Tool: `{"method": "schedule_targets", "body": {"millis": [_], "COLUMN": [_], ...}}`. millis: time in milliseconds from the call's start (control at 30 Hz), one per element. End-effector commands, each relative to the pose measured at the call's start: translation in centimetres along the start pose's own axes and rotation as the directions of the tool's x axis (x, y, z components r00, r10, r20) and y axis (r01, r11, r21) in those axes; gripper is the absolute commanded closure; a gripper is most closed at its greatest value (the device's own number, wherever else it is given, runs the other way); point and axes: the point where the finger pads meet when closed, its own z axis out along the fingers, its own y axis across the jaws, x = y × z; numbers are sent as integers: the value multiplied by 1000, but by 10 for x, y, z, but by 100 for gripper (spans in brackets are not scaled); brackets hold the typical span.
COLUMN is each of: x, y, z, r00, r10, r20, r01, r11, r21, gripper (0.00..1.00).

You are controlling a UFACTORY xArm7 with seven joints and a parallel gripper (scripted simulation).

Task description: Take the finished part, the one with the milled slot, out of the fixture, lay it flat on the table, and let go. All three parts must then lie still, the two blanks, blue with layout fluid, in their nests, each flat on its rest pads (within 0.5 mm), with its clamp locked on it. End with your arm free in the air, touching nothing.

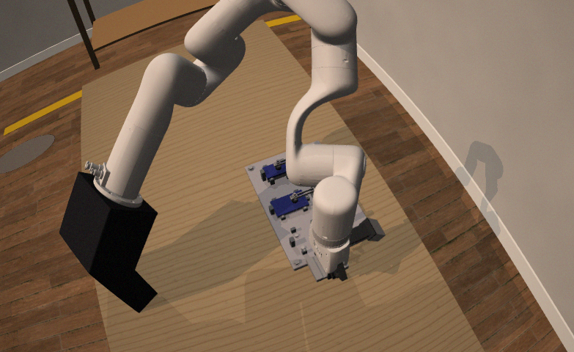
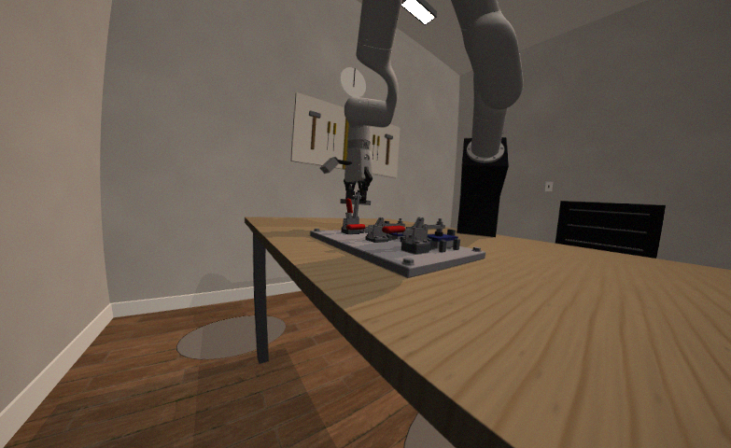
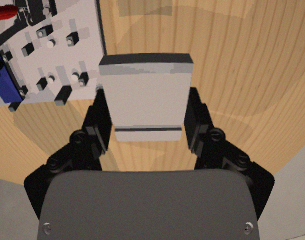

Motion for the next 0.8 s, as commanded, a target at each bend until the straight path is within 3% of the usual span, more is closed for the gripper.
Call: {"method": "schedule_targets", "body": {"millis": [0,767], "x": [0,0], "y": [5,9], "z": [-1,-1], "r00": [1000,1000], "r10": [1,1], "r20": [-1,-1], "r01": [-1,-1], "r11": [1000,1000], "r21": [-4,-4], "gripper": [100,100]}}
